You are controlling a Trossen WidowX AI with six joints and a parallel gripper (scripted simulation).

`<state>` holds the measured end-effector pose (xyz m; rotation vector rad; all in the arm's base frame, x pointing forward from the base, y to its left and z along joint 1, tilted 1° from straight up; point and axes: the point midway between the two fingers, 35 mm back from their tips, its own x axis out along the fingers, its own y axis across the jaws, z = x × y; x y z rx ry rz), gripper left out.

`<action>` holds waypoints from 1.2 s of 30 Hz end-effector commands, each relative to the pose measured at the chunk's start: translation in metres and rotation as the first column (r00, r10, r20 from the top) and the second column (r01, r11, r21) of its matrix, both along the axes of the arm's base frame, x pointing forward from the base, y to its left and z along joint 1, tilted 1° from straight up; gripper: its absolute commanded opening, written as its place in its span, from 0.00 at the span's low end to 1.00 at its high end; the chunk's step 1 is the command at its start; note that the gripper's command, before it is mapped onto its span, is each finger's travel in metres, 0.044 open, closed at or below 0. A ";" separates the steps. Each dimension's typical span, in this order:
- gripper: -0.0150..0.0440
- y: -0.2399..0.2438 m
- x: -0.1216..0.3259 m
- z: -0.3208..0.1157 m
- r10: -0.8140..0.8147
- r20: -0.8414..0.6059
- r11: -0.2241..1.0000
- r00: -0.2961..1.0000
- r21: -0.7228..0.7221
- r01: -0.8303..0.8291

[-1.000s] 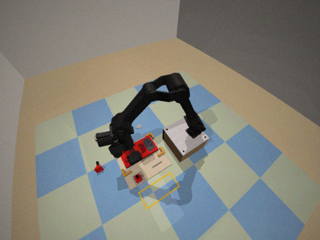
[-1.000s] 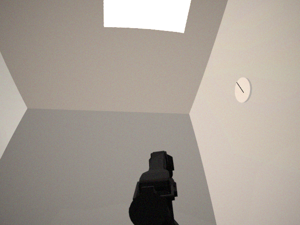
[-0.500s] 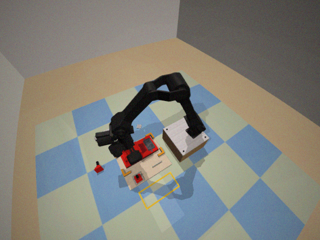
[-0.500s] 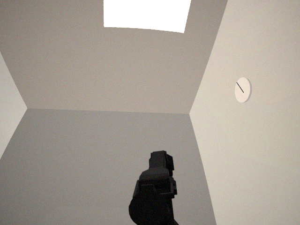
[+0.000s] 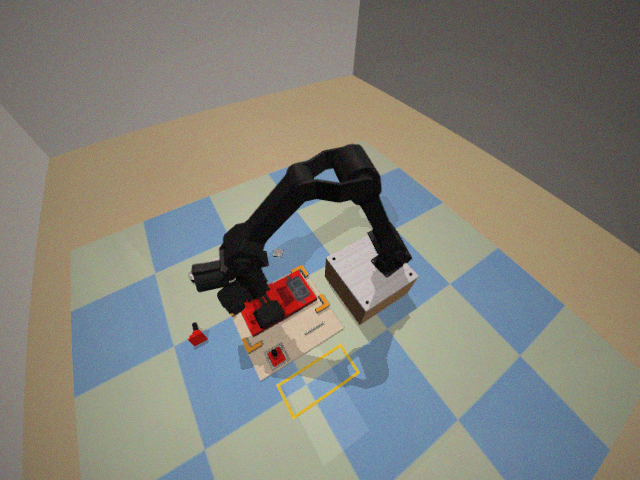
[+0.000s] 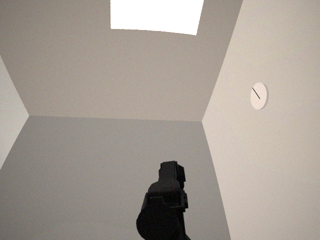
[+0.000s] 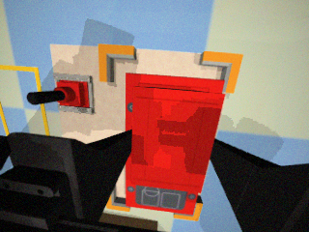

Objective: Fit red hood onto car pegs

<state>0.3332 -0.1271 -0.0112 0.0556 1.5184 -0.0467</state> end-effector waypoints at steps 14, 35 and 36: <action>0.25 0.000 0.000 -0.006 0.005 0.005 1.000 1.000 0.004 -0.005; 0.34 0.000 0.001 -0.011 0.002 0.005 1.000 1.000 0.003 -0.002; 0.39 0.000 0.001 -0.011 0.002 0.005 1.000 1.000 0.003 -0.002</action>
